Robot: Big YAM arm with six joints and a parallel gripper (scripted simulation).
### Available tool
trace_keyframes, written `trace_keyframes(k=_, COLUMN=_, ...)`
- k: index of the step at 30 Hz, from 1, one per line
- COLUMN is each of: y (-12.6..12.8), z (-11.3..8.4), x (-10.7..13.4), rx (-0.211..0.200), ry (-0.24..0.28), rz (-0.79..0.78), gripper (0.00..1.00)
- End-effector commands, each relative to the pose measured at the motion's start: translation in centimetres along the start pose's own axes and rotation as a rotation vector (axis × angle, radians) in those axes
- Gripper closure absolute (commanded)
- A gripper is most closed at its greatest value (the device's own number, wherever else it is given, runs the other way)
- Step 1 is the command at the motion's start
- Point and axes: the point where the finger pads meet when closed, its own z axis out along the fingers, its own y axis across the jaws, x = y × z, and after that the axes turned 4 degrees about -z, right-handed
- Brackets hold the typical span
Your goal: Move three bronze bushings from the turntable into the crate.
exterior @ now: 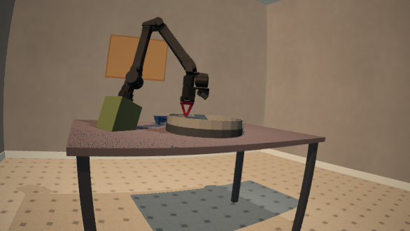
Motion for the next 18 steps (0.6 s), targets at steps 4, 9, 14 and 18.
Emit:
trace_keyframes(k=4, y=-0.75, z=-2.11, x=-2.73, rx=0.024, ry=-0.064, rz=0.004, gripper=0.87)
trace_keyframes(k=9, y=-0.74, z=-2.12, x=-2.71, rx=0.024, ry=-0.062, rz=0.005, gripper=0.87)
trace_keyframes(k=14, y=-0.78, z=-2.27, x=-2.90, rx=0.023, ry=-0.061, rz=0.006, gripper=0.87)
trace_keyframes(k=18, y=-0.81, z=-2.29, x=-3.00, rx=0.024, ry=-0.064, rz=0.005, gripper=0.87)
